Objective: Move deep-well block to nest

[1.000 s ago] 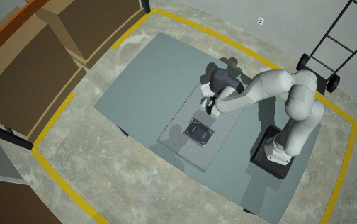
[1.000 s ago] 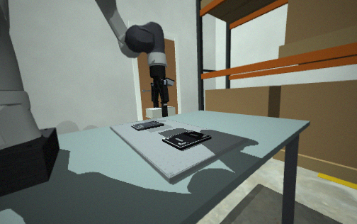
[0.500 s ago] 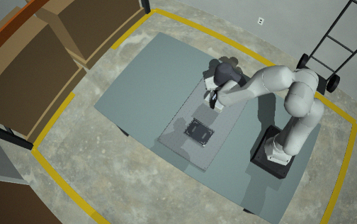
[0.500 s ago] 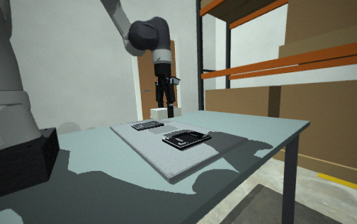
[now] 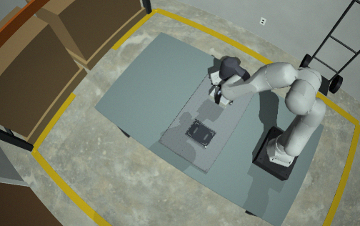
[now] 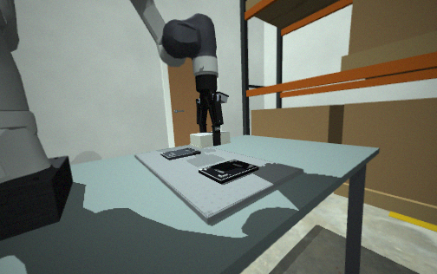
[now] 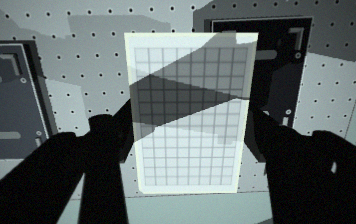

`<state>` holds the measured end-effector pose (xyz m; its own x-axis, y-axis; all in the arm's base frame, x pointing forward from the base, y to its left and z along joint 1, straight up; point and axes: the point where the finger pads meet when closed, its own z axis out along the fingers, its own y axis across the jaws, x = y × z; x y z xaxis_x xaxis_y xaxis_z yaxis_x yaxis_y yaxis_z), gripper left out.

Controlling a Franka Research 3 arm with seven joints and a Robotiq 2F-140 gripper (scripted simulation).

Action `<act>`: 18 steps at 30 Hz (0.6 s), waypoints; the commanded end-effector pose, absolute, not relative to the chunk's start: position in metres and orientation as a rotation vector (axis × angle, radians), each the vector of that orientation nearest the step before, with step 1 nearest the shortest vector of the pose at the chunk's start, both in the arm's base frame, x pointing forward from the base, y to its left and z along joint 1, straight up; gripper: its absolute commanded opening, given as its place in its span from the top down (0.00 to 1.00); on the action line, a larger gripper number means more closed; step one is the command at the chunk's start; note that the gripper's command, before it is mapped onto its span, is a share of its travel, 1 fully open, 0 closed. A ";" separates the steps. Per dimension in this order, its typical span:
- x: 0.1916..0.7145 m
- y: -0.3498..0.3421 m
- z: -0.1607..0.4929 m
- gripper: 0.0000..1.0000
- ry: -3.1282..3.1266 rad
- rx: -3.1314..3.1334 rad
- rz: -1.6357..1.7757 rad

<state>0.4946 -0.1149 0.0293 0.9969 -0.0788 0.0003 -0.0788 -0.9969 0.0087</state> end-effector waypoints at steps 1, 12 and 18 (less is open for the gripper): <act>0.495 -0.120 0.029 0.40 -0.054 3.138 -0.003; 0.495 -0.157 0.029 0.40 -0.054 3.138 -0.003; 0.495 -0.170 0.029 0.40 -0.054 3.138 -0.003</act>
